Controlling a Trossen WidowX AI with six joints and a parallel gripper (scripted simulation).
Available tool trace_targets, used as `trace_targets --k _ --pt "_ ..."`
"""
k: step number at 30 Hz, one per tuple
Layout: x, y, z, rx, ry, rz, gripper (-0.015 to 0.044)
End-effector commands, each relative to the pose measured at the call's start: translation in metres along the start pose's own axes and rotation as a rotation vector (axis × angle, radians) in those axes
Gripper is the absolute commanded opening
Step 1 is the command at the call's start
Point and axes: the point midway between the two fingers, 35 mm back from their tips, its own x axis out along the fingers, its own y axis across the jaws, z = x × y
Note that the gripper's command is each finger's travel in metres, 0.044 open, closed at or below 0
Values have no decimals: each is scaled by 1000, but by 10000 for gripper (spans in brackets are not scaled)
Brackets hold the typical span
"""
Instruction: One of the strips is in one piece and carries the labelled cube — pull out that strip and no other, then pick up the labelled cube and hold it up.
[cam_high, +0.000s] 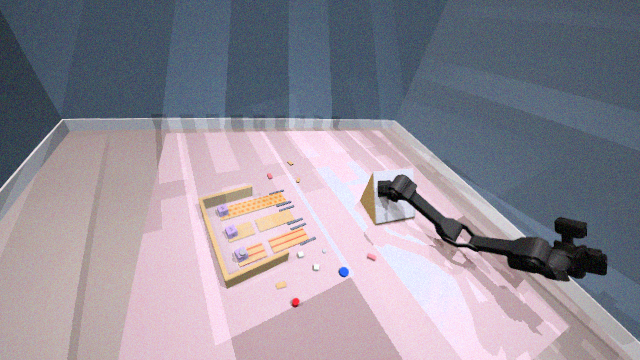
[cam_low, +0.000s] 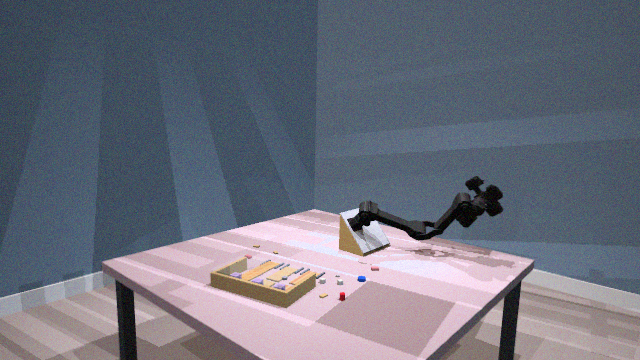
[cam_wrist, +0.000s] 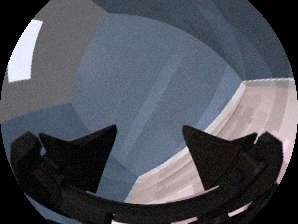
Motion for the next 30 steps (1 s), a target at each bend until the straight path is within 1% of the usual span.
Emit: trace_targets --k 1,3,9,16,23,30 --pt "0 1 2 0 -4 -3 400" --pt "-4 11 16 -3 -41 -24 400" --pt "-29 62 78 -2 -238 -83 400" --pt "-71 137 137 1 -512 -60 400" --pt "-130 225 177 32 -797 72 400" --pt "-203 318 190 88 -1054 324 400"
